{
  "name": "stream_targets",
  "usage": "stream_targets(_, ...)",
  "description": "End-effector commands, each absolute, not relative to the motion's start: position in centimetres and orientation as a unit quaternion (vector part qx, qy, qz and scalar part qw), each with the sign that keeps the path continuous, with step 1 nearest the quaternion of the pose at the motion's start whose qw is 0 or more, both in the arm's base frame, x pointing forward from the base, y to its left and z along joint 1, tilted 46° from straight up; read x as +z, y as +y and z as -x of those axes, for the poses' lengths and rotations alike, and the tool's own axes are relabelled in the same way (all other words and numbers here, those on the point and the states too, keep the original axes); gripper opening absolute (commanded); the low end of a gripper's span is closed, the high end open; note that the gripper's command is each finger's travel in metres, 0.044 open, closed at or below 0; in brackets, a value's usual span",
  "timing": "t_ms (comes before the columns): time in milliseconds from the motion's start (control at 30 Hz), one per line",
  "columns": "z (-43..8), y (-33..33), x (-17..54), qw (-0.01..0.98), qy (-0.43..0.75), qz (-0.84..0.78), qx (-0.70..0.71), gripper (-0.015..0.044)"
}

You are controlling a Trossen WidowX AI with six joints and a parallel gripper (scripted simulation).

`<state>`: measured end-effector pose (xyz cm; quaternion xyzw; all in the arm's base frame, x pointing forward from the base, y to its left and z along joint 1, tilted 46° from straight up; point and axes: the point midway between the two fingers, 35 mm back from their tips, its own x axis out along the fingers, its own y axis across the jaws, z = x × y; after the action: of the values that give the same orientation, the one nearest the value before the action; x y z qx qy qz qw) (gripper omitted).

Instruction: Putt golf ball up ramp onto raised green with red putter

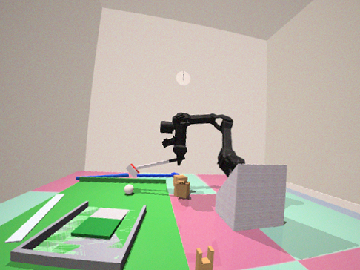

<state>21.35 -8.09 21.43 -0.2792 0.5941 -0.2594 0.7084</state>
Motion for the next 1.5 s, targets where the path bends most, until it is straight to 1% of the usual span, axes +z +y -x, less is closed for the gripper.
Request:
stream_targets(0,-21.4,-8.9,20.9,0.71,0.59,0.279,-0.262,0.0)
stream_targets(233,-21.7,-10.6,19.4,0.711,0.589,0.28,-0.263,0.0)
stream_targets(967,-22.2,-12.7,17.4,0.711,0.589,0.281,-0.264,0.0)
stream_targets(1467,-22.1,-13.2,18.1,0.709,0.59,0.281,-0.266,0.0)
